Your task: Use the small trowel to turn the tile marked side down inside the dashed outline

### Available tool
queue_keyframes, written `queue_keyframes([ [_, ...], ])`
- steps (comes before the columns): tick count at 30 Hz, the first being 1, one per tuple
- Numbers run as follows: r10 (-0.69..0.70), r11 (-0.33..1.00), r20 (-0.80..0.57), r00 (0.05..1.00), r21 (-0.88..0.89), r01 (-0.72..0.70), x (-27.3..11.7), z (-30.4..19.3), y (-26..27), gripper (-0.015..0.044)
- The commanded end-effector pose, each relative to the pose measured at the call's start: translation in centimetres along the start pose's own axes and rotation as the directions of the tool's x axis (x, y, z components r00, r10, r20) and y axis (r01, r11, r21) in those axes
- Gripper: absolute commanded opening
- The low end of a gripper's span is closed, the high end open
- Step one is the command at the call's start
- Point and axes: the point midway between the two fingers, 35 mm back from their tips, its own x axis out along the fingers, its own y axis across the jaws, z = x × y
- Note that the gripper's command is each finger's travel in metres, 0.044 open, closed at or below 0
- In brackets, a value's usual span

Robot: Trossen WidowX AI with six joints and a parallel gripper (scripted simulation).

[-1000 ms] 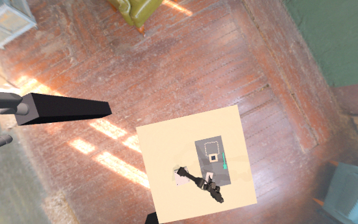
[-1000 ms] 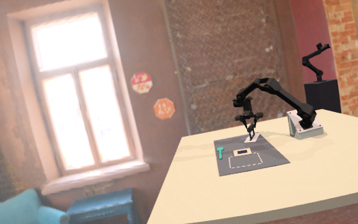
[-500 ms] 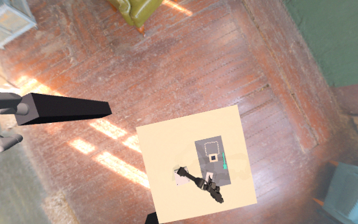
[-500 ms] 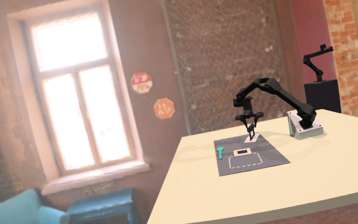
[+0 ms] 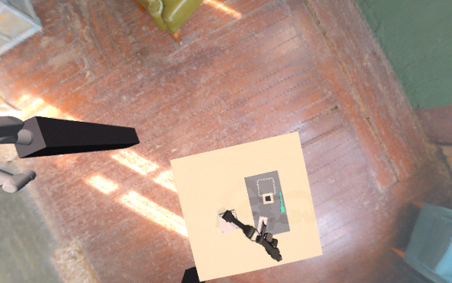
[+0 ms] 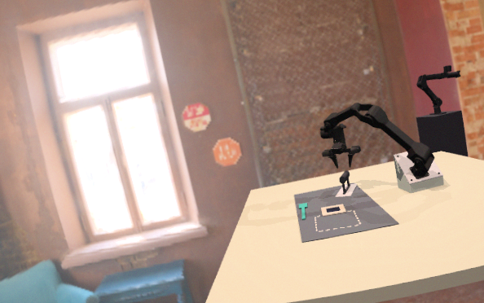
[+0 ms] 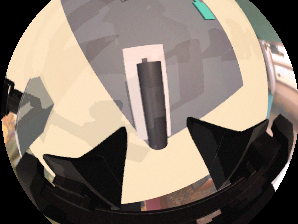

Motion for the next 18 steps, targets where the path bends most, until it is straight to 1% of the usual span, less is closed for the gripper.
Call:
queue_keyframes([
  [1, -0.019, 0.997, -0.012, 1.0, 0.069, 0.019, 0.1, -0.2, -0.1, 0.03],
  [9, -0.092, 0.94, -0.032, 0.995, 0.327, 0.098, 0.7, -0.9, -0.4, 0.03],
  [18, -0.171, 0.79, -0.052, 0.984, 0.59, 0.168, 1.3, -1.5, -0.5, 0.03],
])
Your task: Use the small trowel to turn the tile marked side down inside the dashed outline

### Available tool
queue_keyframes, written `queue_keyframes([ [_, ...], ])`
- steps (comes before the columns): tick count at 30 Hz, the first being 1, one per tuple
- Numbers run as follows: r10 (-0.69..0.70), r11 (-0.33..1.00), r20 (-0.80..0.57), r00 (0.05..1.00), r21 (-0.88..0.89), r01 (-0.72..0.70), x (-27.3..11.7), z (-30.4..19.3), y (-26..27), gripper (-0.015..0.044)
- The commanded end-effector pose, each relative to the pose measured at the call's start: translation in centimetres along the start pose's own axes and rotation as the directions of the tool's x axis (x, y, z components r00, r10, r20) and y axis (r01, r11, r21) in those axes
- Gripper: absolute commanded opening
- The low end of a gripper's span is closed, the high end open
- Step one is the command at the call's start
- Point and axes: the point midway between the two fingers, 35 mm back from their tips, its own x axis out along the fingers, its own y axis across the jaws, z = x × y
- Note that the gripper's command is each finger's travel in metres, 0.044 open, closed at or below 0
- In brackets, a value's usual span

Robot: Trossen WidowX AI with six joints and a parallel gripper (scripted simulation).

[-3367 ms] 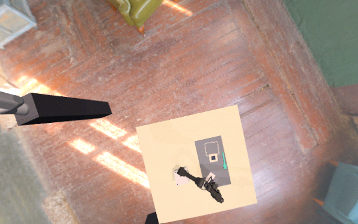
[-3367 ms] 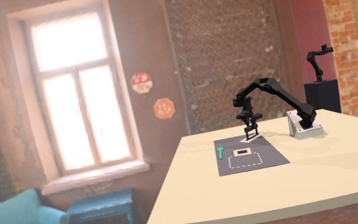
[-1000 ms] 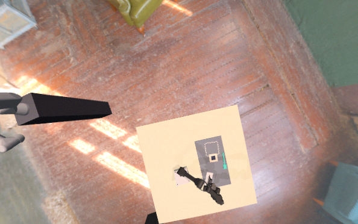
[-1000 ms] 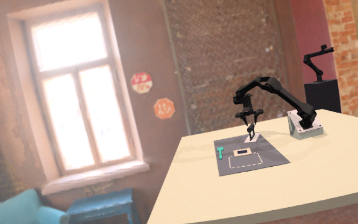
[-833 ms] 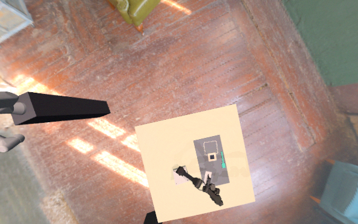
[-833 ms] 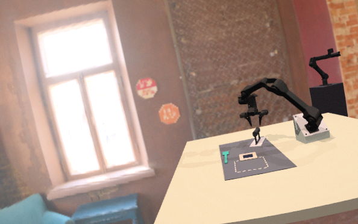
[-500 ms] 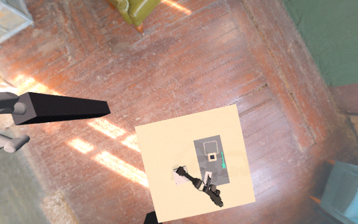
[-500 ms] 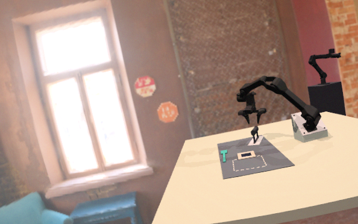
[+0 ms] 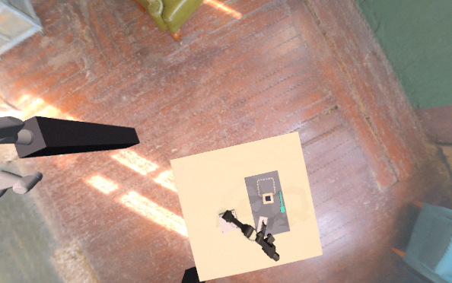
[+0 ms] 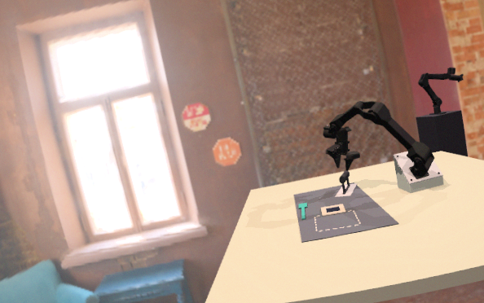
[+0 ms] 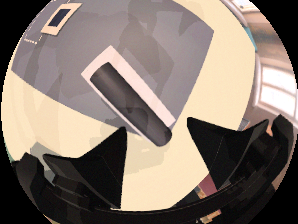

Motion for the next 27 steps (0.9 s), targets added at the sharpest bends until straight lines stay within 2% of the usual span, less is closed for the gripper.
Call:
queue_keyframes([
  [1, -0.024, 0.994, 0.014, 1.0, 0.11, 0.022, 0.2, -0.1, 0.1, 0.03],
  [13, -0.129, 0.87, 0.051, 0.99, 0.486, 0.088, 0.8, -0.6, 0.0, 0.03],
  [27, -0.252, 0.564, 0.103, 0.962, 0.824, 0.06, 1.3, -0.9, 0.2, 0.03],
])
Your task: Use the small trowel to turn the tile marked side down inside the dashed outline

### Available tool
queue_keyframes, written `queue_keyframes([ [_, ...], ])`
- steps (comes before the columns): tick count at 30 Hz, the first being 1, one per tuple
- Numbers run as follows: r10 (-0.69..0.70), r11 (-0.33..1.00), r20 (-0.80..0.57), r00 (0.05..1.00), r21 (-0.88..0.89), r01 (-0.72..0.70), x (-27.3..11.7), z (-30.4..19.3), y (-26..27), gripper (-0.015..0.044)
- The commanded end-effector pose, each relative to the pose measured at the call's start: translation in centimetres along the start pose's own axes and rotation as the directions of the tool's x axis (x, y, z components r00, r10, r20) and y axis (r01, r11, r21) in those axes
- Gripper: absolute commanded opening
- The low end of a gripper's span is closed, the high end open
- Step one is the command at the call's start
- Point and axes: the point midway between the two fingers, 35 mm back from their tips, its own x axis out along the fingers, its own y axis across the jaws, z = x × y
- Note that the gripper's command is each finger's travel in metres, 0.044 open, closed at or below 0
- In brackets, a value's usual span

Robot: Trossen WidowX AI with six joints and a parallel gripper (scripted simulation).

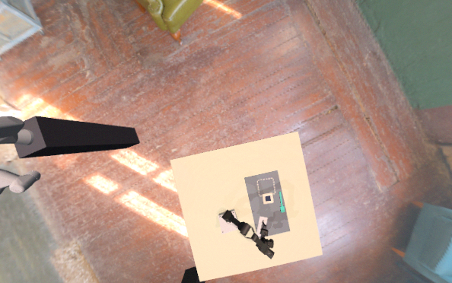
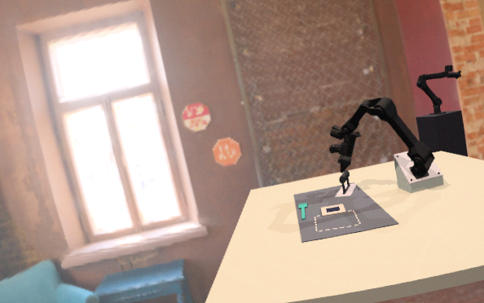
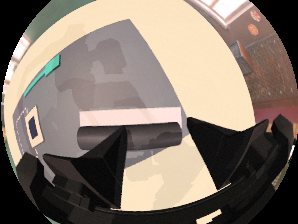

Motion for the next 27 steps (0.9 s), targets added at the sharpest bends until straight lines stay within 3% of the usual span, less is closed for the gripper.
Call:
queue_keyframes([
  [1, -0.001, 0.994, 0.03, 1.0, 0.109, -0.002, 0.0, -0.3, 0.2, 0.03],
  [15, -0.048, 0.86, 0.151, 0.987, 0.509, -0.036, 0.1, -1.5, 0.3, 0.03],
  [27, -0.052, 0.682, 0.221, 0.974, 0.72, -0.127, 0.2, -2.3, 1.0, 0.03],
])
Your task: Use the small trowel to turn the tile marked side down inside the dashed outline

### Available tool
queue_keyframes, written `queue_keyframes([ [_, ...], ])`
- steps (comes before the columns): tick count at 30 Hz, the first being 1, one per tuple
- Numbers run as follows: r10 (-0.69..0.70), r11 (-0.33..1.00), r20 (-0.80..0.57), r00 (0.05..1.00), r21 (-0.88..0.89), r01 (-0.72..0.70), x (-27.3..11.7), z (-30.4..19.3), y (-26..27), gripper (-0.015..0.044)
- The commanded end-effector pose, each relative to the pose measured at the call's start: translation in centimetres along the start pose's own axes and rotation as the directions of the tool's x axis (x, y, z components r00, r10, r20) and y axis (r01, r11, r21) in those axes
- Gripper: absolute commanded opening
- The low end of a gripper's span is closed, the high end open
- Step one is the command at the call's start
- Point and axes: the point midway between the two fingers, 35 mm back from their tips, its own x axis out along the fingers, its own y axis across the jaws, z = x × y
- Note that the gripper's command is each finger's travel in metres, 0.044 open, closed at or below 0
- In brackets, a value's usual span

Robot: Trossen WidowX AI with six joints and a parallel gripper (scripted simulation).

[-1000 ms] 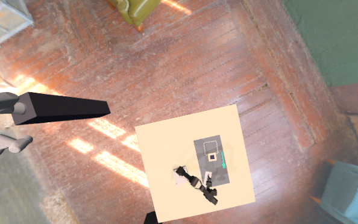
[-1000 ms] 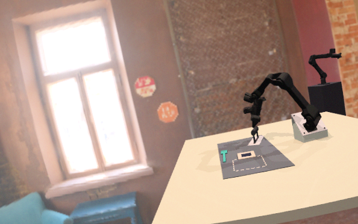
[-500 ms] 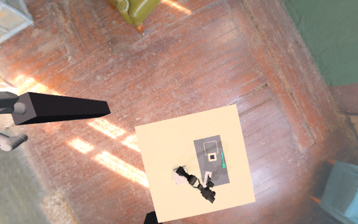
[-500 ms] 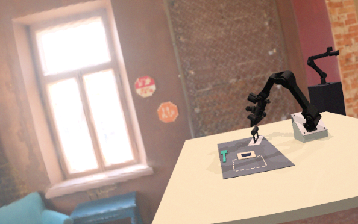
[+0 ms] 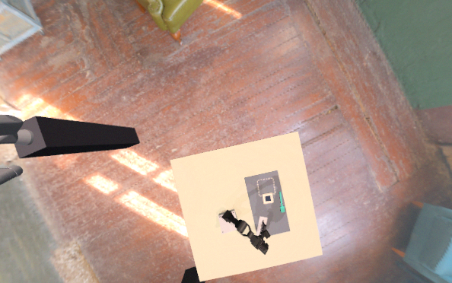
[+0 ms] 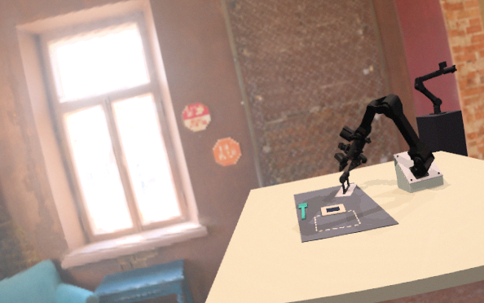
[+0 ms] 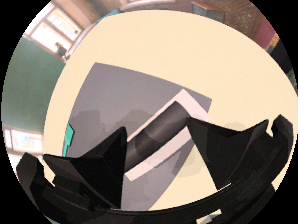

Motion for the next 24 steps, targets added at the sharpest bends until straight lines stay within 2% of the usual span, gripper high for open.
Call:
queue_keyframes([
  [1, 0.026, 0.994, 0.008, 1.0, 0.107, -0.026, -0.1, -0.7, 0.2, 0.03],
  [12, 0.105, 0.887, 0.058, 0.993, 0.446, -0.12, -0.3, -2.2, 0.8, 0.03],
  [24, 0.193, 0.637, 0.101, 0.976, 0.744, -0.203, -1.0, -4.2, 1.5, 0.03],
])
